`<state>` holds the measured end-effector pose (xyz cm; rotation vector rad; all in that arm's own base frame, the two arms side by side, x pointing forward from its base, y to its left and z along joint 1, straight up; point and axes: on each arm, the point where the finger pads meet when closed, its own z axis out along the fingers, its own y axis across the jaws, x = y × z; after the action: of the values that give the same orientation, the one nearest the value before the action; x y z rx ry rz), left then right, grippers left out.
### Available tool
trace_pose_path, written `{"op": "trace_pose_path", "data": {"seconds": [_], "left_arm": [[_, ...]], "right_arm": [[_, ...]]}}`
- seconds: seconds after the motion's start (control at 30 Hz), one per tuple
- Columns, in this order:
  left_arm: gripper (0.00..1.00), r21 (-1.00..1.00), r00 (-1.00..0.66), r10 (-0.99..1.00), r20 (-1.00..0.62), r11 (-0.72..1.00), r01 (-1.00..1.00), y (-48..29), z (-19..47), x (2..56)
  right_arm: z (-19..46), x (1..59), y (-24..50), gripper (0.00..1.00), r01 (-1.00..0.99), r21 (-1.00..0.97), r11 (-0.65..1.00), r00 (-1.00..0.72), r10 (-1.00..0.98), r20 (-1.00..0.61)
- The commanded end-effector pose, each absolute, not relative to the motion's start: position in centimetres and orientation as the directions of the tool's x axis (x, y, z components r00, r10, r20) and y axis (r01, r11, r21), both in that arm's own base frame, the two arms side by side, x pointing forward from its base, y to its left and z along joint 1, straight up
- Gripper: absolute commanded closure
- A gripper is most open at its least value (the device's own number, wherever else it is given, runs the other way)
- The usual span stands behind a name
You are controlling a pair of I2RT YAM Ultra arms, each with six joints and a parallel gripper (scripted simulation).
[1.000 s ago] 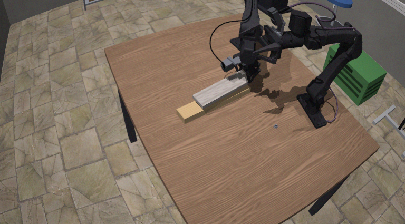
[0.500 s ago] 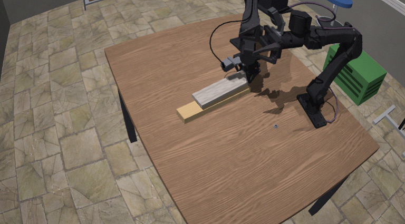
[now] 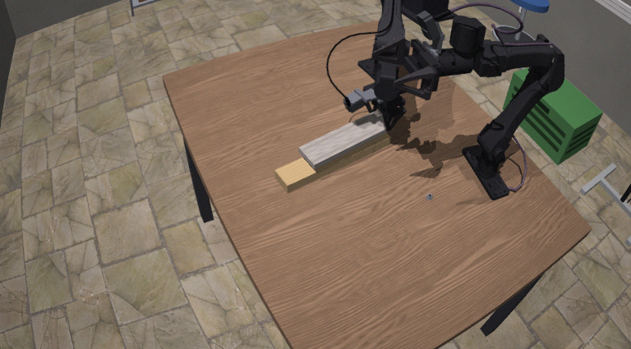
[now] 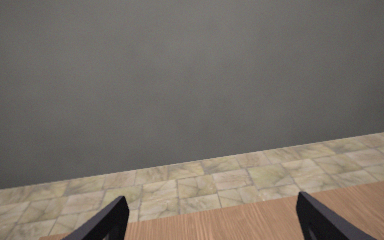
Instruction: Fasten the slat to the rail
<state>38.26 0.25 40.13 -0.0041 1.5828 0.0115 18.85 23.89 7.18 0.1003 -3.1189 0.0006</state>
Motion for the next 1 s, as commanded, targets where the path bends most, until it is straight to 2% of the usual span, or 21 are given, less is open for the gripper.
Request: {"op": "trace_pose_path", "data": {"seconds": [0.0,0.97], "left_arm": [[0.00,0.000,0.013,0.000,-1.000,1.000,0.000,0.10,41.19,38.06],[0.00,0.000,0.013,0.000,-1.000,1.000,0.000,0.10,41.19,38.06]], "right_arm": [[6.90,19.58,24.34,0.28,-0.062,0.012,0.998,-0.998,-0.062,-0.011],[6.45,19.52,24.29,0.28,-0.063,0.010,0.998,-0.998,-0.063,-0.010]]}}
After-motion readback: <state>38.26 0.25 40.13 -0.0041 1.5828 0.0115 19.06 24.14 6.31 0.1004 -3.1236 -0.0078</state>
